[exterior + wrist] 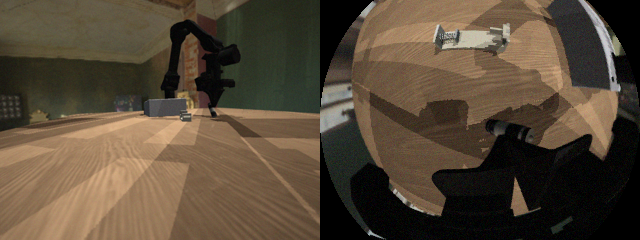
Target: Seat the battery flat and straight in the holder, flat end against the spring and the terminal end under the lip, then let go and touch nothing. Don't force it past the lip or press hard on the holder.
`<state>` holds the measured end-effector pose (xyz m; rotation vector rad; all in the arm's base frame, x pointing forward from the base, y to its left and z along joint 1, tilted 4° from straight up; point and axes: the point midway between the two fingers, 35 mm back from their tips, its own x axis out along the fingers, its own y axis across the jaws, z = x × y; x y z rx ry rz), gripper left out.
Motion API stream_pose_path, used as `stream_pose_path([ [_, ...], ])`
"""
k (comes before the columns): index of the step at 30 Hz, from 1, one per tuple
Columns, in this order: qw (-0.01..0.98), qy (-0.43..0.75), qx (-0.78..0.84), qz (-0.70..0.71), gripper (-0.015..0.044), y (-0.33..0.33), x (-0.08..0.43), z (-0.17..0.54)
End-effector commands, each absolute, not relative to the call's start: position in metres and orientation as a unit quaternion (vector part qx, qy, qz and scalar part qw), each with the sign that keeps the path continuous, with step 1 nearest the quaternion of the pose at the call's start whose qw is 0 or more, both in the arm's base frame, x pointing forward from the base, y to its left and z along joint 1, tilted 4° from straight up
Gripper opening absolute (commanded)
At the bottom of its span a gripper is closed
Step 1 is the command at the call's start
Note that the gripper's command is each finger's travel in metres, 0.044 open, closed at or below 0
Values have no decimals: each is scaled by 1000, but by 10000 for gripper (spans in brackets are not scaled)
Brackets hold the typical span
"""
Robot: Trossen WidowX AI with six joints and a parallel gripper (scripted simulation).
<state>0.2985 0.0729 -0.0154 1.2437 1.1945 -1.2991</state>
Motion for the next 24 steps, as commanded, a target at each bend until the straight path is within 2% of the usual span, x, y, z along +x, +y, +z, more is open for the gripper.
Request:
stream_pose_path([
  [1,469,489,505,-534,0,72,287,-18],
  [10,471,489,505,-533,0,73,289,-15],
  [18,470,489,505,-534,0,73,291,56],
  [24,469,489,505,-534,0,73,290,63],
])
